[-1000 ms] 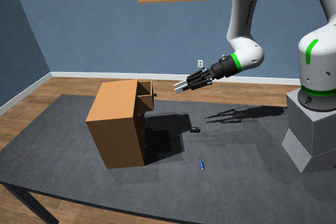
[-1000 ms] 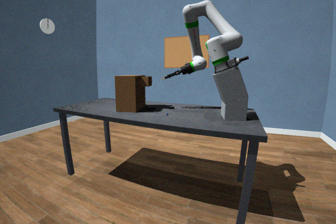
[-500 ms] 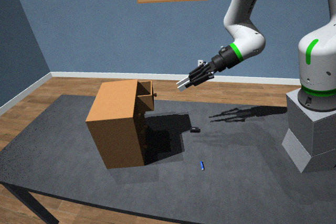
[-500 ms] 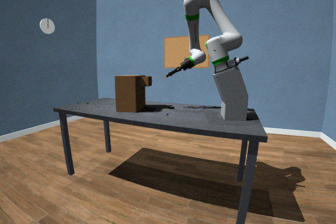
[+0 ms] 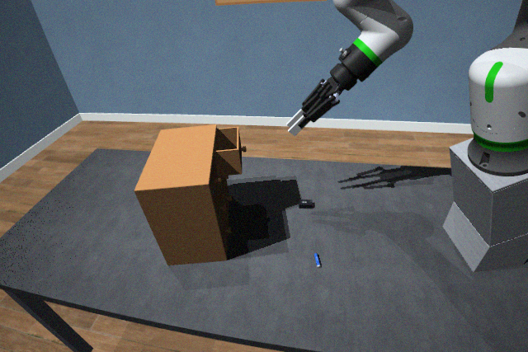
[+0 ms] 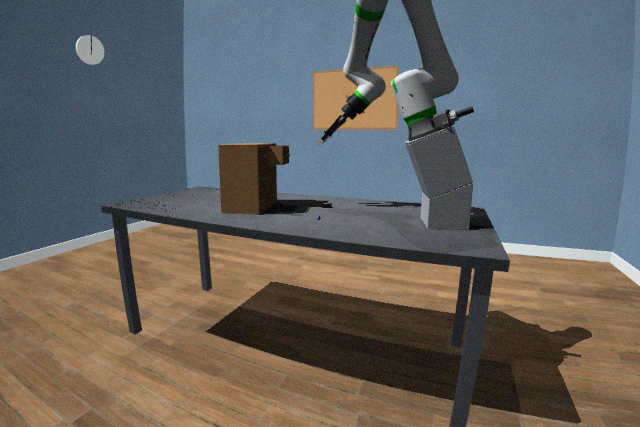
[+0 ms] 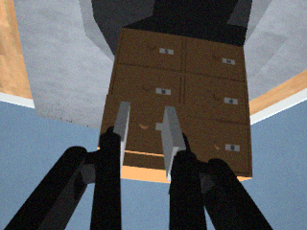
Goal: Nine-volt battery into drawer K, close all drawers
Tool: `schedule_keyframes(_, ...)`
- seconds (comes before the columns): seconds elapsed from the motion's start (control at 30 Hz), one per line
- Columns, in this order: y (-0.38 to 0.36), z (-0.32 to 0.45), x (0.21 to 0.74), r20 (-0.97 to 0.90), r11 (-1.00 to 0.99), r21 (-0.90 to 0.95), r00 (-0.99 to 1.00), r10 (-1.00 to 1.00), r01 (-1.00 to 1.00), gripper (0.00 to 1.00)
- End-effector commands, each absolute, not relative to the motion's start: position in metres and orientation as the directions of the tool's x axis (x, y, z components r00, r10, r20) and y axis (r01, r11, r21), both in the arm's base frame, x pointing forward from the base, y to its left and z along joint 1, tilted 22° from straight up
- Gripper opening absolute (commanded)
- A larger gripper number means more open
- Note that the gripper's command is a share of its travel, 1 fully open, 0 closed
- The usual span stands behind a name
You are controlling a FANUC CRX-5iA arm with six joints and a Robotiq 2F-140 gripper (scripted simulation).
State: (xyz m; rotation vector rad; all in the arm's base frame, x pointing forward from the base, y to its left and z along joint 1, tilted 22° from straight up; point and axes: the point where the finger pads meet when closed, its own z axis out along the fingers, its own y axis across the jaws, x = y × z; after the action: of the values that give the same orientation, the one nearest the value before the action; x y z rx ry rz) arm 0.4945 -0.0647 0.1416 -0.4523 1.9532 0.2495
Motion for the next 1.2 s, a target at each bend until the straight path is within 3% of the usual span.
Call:
schedule_keyframes(0.0, -0.066, 0.145, 0.480, -0.818, 0.903, -0.009, -0.516, -0.253, -0.429, 0.20)
schedule_keyframes(0.7, -0.087, 0.165, 0.436, -0.484, 0.903, -0.009, -0.789, -0.379, -0.429, 0.20)
schedule_keyframes(1.17, -0.093, 0.171, 0.424, -0.370, 0.904, -0.010, -0.838, -0.401, -0.428, 0.20)
